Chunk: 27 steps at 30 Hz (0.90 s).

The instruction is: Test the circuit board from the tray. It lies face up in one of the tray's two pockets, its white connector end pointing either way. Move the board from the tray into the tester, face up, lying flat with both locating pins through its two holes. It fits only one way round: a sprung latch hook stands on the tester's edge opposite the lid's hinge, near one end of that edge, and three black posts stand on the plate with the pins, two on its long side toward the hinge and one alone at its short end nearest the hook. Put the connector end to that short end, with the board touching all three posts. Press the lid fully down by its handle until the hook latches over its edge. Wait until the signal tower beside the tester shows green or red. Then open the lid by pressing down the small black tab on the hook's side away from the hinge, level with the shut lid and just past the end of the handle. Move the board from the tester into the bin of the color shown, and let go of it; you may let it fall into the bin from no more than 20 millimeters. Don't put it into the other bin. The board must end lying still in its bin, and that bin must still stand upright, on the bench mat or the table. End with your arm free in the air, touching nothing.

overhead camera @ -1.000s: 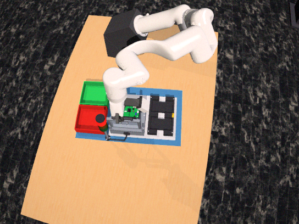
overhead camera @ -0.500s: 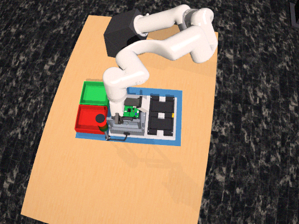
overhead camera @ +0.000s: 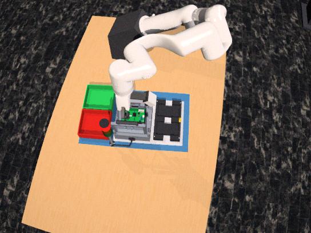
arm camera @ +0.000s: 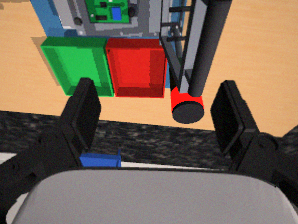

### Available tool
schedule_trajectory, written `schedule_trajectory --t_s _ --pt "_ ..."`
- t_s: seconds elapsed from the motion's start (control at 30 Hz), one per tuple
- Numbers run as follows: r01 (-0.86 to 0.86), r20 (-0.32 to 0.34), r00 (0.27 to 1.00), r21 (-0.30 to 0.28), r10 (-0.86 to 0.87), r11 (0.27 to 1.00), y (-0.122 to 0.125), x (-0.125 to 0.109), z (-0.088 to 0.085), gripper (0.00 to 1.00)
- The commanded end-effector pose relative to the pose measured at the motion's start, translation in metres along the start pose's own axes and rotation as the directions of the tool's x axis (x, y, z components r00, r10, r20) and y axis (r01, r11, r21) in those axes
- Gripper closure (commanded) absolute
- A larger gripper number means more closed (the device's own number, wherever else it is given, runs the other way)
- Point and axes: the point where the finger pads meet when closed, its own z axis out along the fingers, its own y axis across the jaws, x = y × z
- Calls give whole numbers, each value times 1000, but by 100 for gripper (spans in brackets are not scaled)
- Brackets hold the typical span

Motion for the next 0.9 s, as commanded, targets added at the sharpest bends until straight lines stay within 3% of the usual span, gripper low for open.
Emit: schedule_trajectory --t_s 0.0,0.27,0.87 --pt "1 4 1000 -6 -1 1000 -29 0 -2 0" --pt "1 4 1000 -6 -1 1000 -76 0 -2 0" --pt "1 4 1000 -6 -1 1000 -88 0 2 0"
